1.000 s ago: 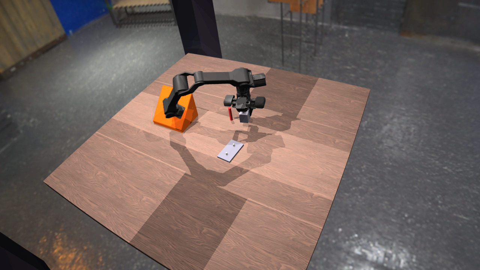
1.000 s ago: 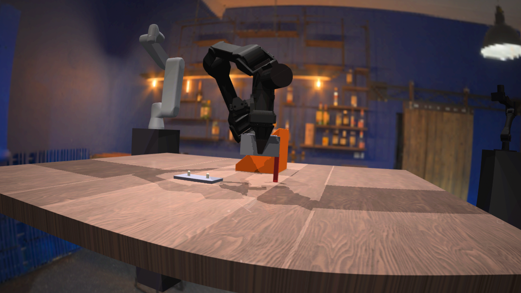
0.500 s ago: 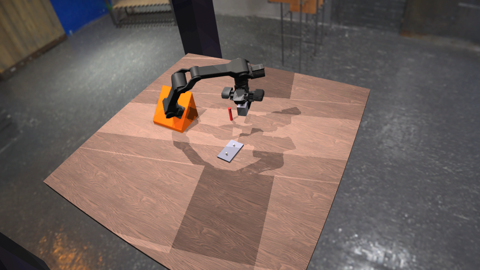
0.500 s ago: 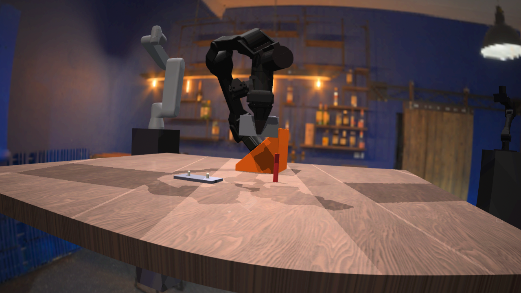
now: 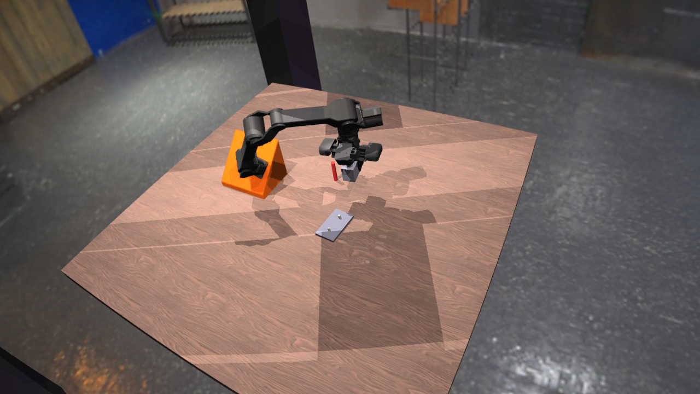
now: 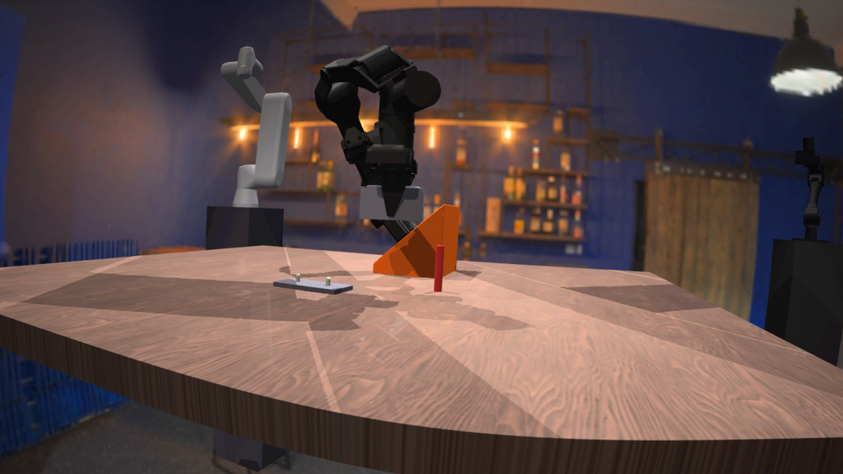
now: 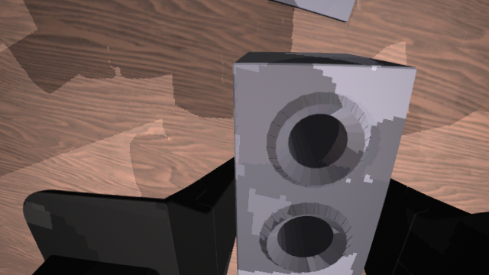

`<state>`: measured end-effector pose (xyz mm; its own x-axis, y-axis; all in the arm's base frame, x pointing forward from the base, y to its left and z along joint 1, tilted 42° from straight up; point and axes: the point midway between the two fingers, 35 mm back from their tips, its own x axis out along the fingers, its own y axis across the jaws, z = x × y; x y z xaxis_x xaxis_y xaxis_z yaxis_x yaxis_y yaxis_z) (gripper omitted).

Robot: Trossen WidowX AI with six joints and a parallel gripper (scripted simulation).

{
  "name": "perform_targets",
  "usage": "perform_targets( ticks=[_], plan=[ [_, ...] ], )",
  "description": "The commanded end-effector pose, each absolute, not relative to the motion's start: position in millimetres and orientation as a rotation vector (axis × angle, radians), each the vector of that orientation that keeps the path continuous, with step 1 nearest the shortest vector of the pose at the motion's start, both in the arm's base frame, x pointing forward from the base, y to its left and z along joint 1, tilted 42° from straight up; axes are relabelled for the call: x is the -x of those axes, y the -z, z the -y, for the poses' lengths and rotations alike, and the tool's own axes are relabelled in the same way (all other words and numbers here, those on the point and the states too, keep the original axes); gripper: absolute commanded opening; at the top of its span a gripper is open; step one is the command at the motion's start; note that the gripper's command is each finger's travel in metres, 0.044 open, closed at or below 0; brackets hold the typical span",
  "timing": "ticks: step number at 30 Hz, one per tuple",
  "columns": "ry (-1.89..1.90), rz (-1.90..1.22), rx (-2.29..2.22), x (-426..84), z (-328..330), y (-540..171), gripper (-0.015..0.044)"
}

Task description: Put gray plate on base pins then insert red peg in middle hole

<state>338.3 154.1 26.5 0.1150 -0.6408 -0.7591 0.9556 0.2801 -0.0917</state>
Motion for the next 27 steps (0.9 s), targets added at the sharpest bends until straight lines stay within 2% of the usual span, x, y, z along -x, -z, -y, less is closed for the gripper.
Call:
perform_targets(
  ticks=[1,27],
  plan=[
    [1.242,-0.790,-0.495,-341.4,-143.0,-30.4,0.0000],
    [1.301,-0.702,-0.606,-354.6,-61.5,-52.9,0.0000]
  ],
)
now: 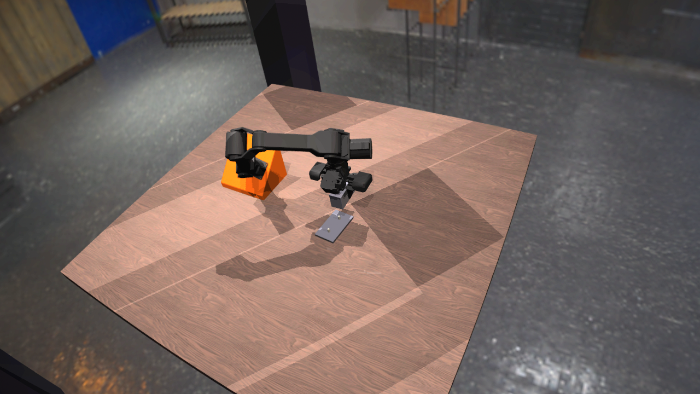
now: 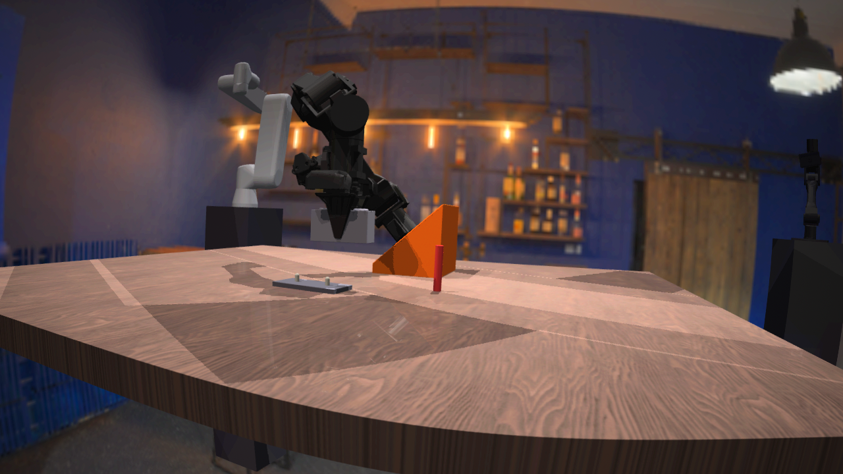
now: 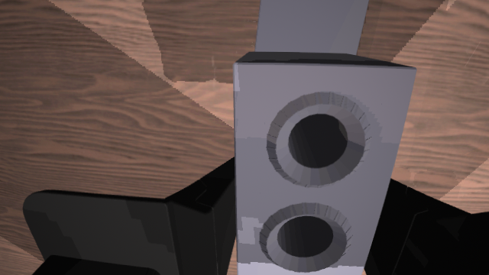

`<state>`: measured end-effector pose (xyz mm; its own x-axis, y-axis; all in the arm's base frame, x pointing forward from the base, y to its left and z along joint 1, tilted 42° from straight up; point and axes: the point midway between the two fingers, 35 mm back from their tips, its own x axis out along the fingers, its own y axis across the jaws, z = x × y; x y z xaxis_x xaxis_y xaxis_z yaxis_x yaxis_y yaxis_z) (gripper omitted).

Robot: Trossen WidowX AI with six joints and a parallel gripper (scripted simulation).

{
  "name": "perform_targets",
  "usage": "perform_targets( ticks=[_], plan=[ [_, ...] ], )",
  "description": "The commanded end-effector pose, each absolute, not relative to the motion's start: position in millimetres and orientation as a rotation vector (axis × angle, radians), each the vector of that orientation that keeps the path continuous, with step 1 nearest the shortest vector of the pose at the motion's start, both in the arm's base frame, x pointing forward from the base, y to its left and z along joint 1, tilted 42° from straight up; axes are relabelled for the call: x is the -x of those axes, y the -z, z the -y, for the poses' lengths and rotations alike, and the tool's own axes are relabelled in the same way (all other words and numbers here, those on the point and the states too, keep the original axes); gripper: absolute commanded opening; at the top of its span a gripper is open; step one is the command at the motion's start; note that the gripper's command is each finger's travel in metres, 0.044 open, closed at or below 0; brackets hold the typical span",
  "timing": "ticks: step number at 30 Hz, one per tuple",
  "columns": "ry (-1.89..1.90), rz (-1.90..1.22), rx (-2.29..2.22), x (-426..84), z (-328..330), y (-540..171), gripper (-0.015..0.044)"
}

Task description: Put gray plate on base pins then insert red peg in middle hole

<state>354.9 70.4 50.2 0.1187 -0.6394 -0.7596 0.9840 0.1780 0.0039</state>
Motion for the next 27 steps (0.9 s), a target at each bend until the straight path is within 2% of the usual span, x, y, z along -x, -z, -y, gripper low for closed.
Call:
perform_targets(
  ticks=[1,17,27],
  plan=[
    [1.303,-0.698,-0.609,-354.6,-58.3,-53.7,0.0000],
    [1.346,-0.629,-0.666,-350.5,-8.3,-66.0,0.0000],
    [1.348,-0.626,-0.668,-350.3,-6.0,-66.5,0.0000]
  ],
)
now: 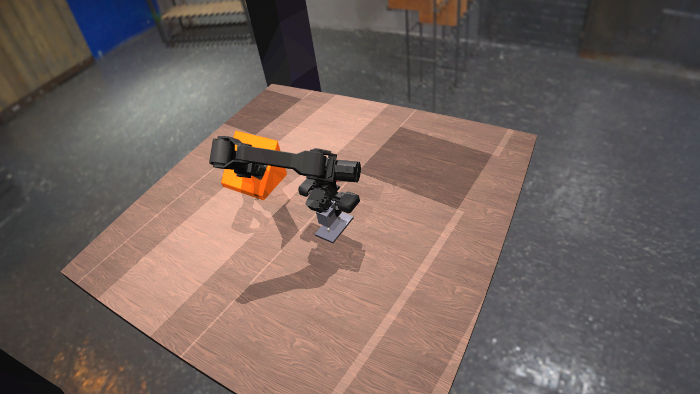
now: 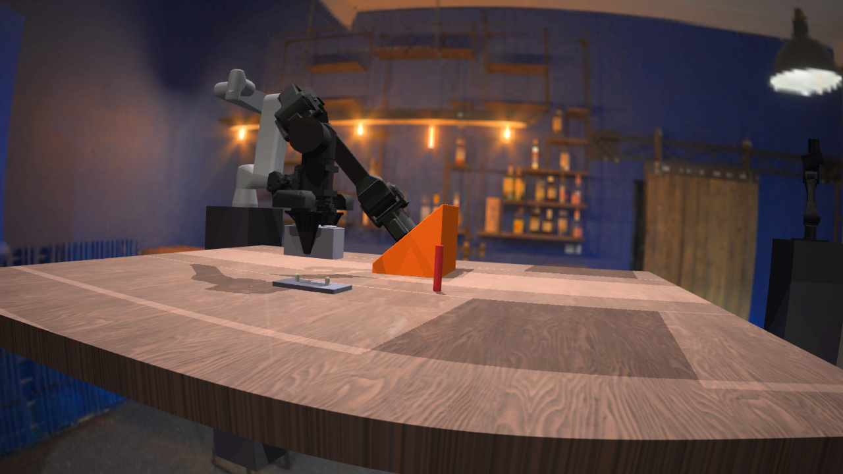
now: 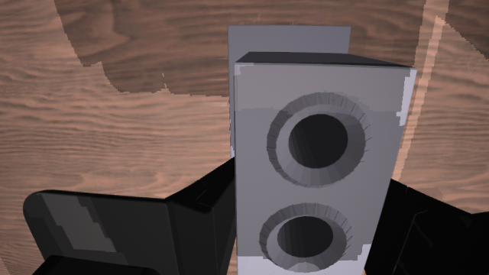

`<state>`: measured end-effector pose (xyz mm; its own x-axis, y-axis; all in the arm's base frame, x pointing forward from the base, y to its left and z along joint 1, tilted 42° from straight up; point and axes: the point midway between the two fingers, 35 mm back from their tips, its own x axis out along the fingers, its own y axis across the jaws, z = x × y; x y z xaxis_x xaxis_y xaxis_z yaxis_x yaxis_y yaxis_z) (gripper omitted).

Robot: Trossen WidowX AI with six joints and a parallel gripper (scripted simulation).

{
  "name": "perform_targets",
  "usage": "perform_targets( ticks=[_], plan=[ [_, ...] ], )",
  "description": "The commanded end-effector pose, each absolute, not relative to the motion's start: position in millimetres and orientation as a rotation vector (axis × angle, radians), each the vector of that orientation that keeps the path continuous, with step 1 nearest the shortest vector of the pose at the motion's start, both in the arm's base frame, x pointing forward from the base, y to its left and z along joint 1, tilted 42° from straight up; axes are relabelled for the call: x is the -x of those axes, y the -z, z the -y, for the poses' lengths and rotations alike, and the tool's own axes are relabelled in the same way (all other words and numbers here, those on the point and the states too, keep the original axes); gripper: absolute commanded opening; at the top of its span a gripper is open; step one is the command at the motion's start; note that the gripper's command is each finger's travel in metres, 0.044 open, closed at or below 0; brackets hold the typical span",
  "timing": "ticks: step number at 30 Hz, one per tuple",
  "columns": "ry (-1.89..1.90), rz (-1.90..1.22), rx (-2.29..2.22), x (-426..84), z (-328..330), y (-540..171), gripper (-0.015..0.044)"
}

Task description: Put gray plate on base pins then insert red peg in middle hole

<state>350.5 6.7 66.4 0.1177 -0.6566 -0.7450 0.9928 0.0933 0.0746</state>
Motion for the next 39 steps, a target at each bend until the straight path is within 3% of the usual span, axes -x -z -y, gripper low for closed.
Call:
perform_targets(
  ticks=[1,39],
  plan=[
    [1.348,-0.626,-0.668,-350.3,-6.0,-66.5,0.0000],
    [1.348,-0.625,-0.667,-355.1,19.5,-39.4,0.0000]
  ],
)
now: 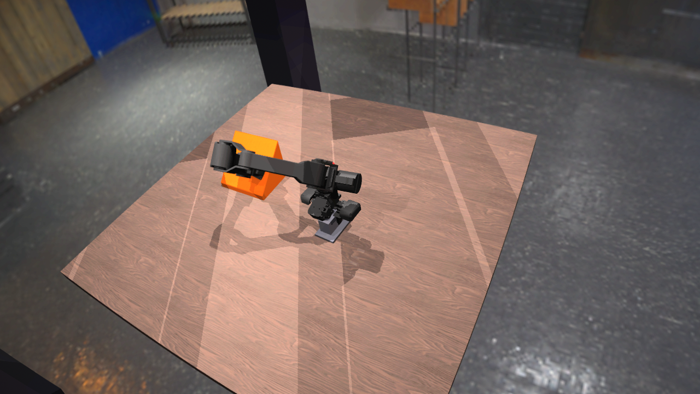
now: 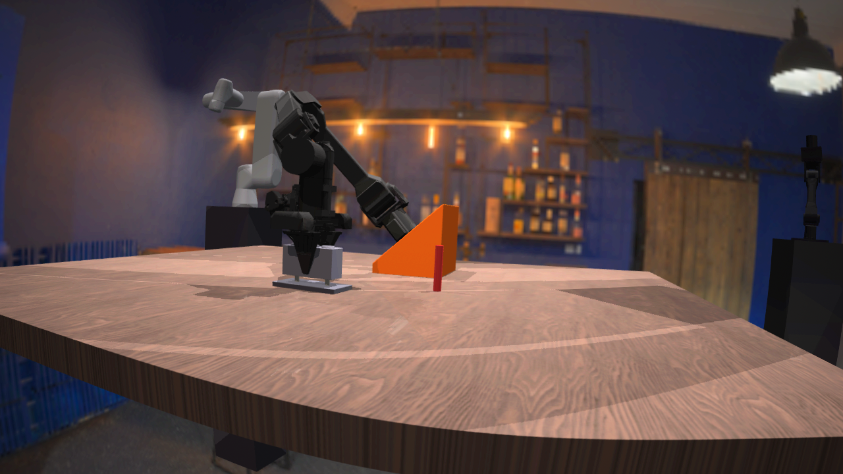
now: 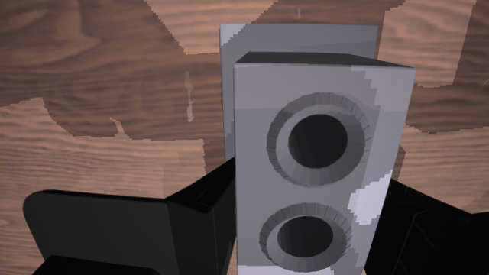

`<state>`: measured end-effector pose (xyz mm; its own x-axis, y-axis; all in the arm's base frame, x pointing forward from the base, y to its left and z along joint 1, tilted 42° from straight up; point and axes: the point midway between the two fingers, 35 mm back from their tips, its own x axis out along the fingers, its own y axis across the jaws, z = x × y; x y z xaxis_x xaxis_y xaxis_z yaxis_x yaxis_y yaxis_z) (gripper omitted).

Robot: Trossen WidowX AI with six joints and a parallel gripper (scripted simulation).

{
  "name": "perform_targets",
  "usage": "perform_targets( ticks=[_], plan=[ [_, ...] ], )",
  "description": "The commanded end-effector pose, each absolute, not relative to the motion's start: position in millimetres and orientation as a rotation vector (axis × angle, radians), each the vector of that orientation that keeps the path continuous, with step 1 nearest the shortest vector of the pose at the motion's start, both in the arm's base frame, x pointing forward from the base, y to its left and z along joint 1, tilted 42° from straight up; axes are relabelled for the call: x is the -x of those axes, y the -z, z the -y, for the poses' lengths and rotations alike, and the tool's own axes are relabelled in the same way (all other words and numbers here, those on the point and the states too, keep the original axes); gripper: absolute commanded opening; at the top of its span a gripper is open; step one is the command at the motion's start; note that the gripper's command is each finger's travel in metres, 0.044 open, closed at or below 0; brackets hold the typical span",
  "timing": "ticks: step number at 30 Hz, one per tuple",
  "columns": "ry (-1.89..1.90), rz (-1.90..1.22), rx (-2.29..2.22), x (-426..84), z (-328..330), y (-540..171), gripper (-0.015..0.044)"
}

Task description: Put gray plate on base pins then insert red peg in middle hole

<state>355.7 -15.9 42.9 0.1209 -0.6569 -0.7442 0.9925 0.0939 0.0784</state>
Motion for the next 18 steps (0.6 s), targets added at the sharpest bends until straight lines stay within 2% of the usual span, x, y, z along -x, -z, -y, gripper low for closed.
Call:
perform_targets(
  ticks=[1,9,18],
  plan=[
    [1.348,-0.625,-0.667,-355.2,20.4,-38.4,0.0000],
    [1.349,-0.623,-0.676,-356.0,17.9,-40.8,0.0000],
    [1.349,-0.623,-0.676,-356.0,17.9,-40.8,0.0236]
  ],
)
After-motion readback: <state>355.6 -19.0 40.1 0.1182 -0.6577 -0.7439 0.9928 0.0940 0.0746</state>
